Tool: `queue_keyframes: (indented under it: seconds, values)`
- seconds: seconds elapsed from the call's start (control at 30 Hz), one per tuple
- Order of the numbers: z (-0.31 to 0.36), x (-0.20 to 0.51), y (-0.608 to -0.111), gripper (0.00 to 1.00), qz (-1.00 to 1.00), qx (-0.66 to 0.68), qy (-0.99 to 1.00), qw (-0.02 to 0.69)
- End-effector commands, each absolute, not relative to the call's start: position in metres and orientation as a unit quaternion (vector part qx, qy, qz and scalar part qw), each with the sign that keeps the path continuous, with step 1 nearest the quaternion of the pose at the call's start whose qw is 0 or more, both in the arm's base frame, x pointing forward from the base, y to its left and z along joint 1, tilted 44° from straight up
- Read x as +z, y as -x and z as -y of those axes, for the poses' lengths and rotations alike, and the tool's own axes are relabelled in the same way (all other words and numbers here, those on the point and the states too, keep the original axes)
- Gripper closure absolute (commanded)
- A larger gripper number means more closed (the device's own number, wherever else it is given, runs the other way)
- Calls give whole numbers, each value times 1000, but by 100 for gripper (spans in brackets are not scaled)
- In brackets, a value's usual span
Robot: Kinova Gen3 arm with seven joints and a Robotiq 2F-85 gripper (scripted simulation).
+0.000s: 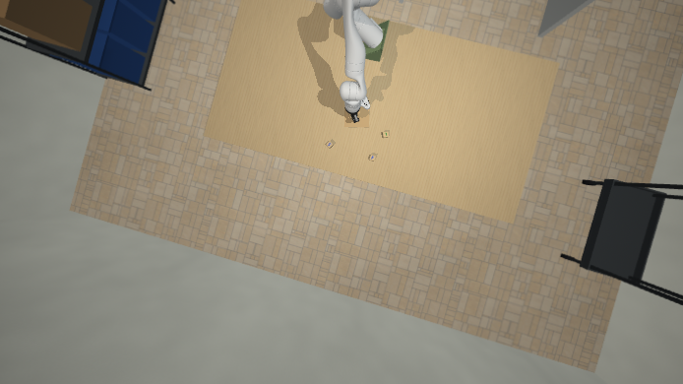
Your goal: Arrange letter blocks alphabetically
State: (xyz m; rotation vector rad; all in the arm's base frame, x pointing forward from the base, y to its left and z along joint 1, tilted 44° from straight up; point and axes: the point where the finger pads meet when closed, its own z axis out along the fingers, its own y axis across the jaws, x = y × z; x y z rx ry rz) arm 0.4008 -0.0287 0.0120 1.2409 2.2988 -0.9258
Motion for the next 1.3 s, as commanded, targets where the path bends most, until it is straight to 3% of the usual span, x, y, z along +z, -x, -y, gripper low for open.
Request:
queue_keyframes:
  seconds: [0.0, 1.27]
  values:
    - [32, 10, -400, 33, -814, -330, -441, 183]
    - [36, 6, -400, 33, -814, -330, -441, 183]
